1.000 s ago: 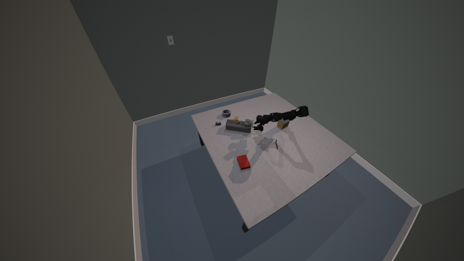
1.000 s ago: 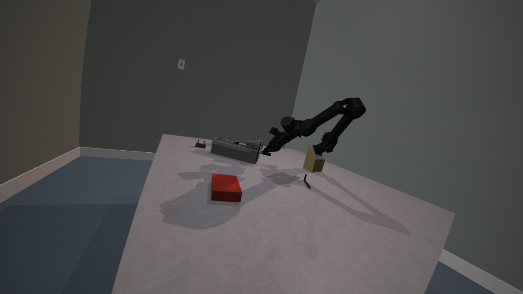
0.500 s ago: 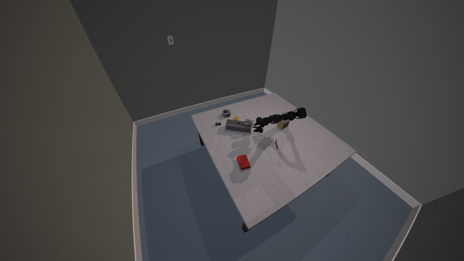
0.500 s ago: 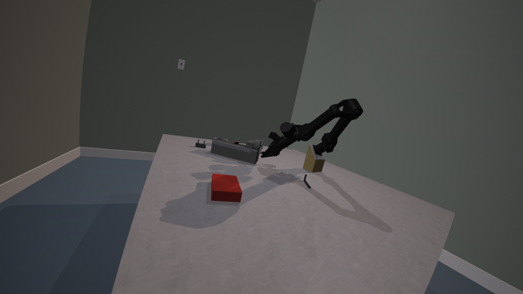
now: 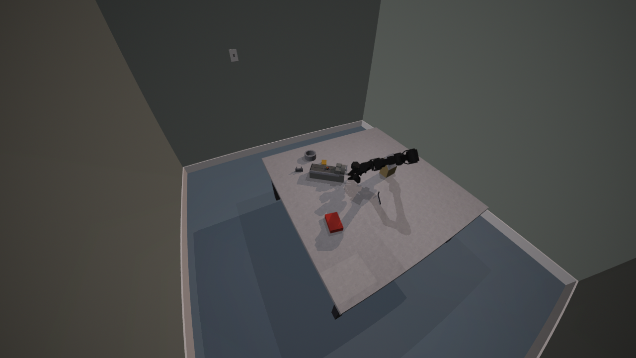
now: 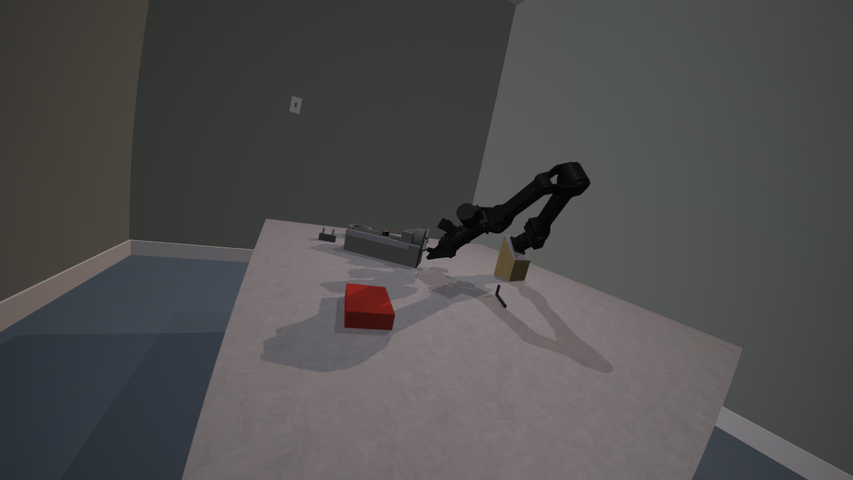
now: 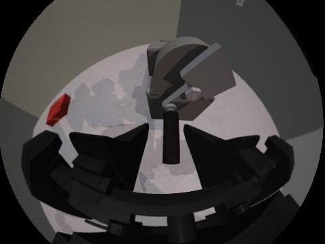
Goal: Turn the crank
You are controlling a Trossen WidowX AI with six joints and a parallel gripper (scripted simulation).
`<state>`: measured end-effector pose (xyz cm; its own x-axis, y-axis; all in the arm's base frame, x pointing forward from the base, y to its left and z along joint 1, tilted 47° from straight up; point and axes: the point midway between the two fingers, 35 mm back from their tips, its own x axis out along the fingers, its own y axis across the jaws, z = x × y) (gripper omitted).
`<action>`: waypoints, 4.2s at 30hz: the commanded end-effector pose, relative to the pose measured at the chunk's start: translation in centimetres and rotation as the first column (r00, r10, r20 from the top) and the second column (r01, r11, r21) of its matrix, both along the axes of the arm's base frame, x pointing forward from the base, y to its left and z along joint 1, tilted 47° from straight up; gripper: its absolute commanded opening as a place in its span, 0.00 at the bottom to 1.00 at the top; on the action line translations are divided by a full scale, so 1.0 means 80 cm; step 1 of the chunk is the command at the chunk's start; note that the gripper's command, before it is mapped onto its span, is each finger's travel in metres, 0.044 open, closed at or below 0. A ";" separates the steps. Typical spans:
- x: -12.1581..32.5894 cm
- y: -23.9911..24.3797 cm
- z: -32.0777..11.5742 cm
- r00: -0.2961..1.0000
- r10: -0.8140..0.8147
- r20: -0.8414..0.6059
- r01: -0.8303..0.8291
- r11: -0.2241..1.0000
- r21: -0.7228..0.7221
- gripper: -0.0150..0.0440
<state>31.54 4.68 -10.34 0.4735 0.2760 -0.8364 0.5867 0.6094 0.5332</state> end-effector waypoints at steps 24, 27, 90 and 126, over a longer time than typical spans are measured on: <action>0.006 0.000 0.011 1.000 -0.007 -0.005 0.007 1.000 -0.002 0.25; 0.007 0.000 0.013 1.000 -0.007 -0.005 0.007 1.000 -0.002 0.25; -0.008 -0.069 0.034 1.000 -0.008 -0.004 0.007 1.000 -0.006 0.25; -0.014 -0.072 0.026 1.000 -0.008 -0.004 0.007 1.000 -0.006 0.25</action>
